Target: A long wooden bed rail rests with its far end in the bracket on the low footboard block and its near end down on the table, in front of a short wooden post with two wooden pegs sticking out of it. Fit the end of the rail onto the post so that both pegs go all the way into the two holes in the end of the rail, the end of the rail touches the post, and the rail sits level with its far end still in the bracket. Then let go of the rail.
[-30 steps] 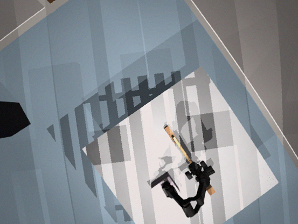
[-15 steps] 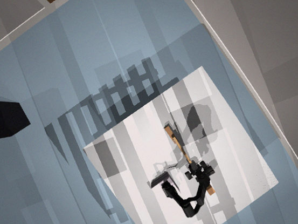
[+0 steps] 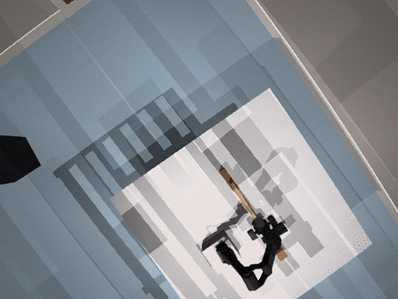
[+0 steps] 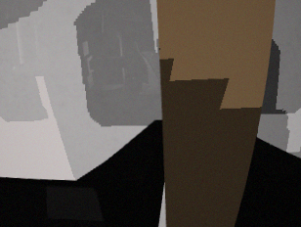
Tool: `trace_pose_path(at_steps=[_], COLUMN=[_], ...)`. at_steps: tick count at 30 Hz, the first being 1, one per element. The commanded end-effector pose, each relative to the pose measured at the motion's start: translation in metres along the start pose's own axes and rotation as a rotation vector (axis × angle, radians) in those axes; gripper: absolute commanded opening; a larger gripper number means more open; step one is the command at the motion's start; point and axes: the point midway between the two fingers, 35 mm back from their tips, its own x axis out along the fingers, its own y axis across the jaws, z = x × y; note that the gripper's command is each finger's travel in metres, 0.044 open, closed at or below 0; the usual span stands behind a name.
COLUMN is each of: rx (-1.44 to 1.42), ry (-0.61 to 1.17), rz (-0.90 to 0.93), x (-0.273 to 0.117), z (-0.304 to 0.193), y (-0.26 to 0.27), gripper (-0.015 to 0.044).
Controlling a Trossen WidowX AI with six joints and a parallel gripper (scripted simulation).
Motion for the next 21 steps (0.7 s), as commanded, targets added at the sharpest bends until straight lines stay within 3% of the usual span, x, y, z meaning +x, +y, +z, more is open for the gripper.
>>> trace_pose_path(at_steps=[1,21], rx=[-0.001,-0.001], ry=[-0.003,-0.003], rz=[-0.011,-0.011], x=[-0.005,-0.015], z=[0.0,0.0], y=[-0.004,-0.005], gripper=[0.0,0.0])
